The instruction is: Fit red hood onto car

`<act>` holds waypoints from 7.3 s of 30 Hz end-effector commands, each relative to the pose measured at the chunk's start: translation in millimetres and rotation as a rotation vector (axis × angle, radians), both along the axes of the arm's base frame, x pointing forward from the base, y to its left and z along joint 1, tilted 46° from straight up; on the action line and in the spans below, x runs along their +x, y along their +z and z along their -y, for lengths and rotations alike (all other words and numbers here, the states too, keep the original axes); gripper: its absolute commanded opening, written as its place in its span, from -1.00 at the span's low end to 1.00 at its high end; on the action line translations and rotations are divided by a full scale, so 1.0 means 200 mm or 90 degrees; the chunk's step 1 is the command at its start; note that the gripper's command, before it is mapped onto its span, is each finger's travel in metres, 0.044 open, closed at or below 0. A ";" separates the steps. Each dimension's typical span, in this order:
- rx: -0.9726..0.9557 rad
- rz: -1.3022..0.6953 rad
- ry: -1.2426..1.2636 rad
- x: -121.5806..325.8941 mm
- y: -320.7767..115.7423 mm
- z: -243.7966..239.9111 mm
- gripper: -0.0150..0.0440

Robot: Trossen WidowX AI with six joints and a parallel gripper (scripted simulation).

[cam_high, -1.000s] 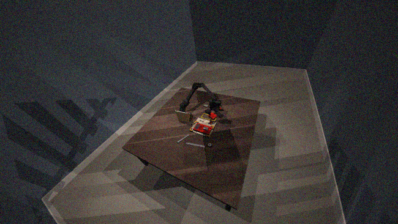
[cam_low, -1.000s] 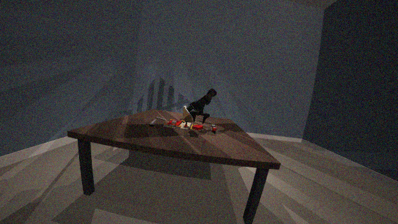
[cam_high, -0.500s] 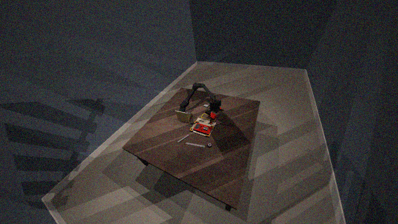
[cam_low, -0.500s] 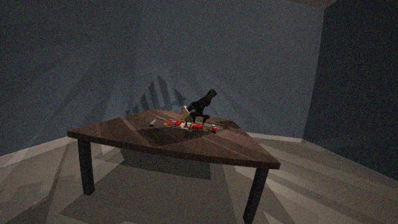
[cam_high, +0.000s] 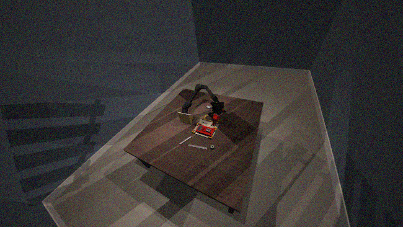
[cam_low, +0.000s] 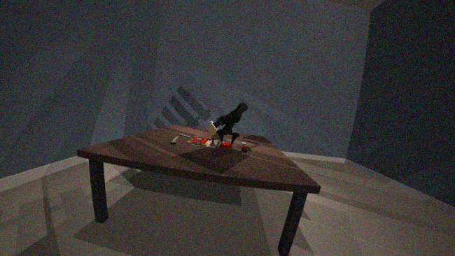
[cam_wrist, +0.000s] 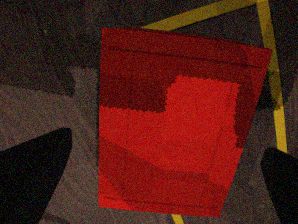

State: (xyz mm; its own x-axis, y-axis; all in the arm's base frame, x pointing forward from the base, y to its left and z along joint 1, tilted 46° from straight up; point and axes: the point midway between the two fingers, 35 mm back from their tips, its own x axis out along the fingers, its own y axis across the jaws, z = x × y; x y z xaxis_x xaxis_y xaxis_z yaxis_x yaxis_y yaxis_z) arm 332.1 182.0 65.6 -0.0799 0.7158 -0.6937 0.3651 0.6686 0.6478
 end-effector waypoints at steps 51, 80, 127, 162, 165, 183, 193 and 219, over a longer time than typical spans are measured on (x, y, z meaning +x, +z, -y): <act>0.003 -0.002 0.000 -0.01 -0.07 -0.08 0.62; 0.001 -0.003 -0.001 0.02 0.17 0.17 -0.49; 0.010 0.163 0.162 0.15 -0.45 0.98 -0.49; 0.021 0.194 0.189 0.11 -0.75 0.92 -0.49; 0.021 0.194 0.189 0.11 -0.75 0.92 -0.49; 0.021 0.194 0.189 0.11 -0.75 0.92 -0.49; 0.021 0.194 0.189 0.11 -0.77 0.90 -0.49; 0.022 0.194 0.189 0.10 -0.81 0.86 -0.49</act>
State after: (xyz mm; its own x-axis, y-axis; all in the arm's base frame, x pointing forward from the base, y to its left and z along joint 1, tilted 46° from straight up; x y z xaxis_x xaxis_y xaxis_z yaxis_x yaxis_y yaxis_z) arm 352.5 9.6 -94.6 -0.0827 0.7117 -0.6976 -0.0577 0.6954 0.7163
